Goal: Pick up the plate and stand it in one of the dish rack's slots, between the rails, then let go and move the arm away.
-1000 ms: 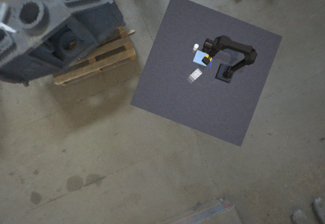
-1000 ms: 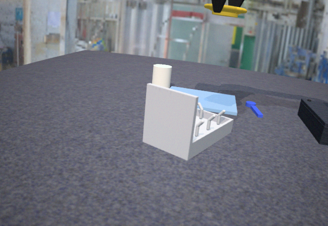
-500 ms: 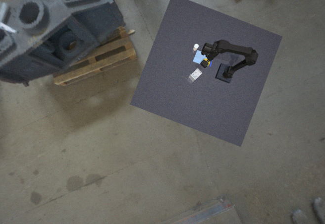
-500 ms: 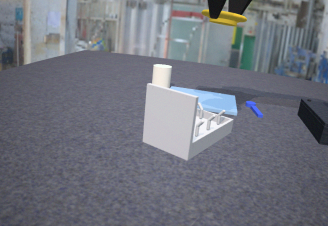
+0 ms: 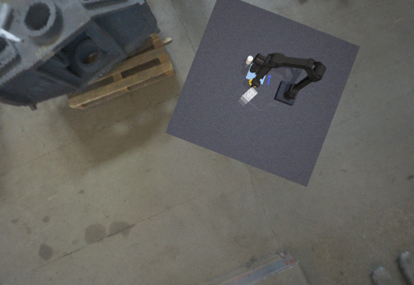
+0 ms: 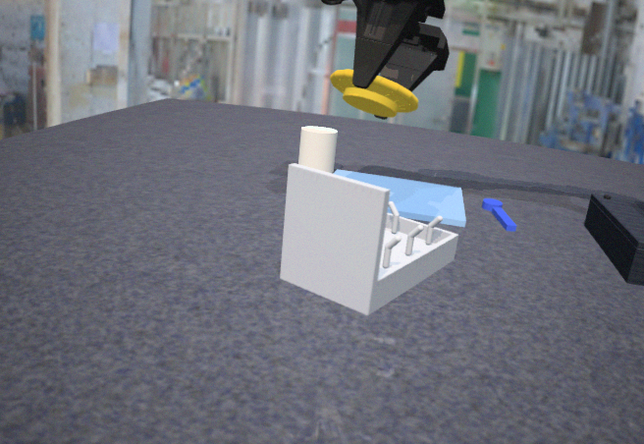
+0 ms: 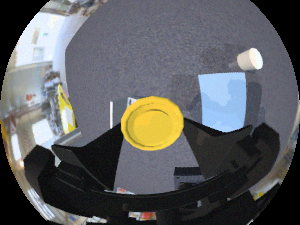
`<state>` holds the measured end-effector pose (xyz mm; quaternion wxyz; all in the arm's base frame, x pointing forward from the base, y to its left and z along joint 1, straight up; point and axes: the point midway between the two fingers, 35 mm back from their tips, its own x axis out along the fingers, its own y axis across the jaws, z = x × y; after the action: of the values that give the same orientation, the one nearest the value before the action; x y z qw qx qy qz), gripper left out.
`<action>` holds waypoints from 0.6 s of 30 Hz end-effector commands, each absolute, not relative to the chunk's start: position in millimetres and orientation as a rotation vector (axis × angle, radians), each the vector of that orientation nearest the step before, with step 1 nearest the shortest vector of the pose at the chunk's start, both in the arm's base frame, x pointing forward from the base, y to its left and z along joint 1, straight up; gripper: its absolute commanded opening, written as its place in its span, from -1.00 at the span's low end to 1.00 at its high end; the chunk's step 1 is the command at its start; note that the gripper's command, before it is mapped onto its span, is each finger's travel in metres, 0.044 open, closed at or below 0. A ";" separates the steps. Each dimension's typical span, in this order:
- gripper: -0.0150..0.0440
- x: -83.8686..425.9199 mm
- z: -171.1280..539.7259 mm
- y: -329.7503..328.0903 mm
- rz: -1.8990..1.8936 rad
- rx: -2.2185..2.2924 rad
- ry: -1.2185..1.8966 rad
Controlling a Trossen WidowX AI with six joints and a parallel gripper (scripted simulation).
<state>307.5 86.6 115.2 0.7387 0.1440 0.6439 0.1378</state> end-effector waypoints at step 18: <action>-0.49 328.1 68.8 92.1 0.815 0.294 1.022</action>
<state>329.2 92.6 75.3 0.7774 0.1410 0.5103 0.3397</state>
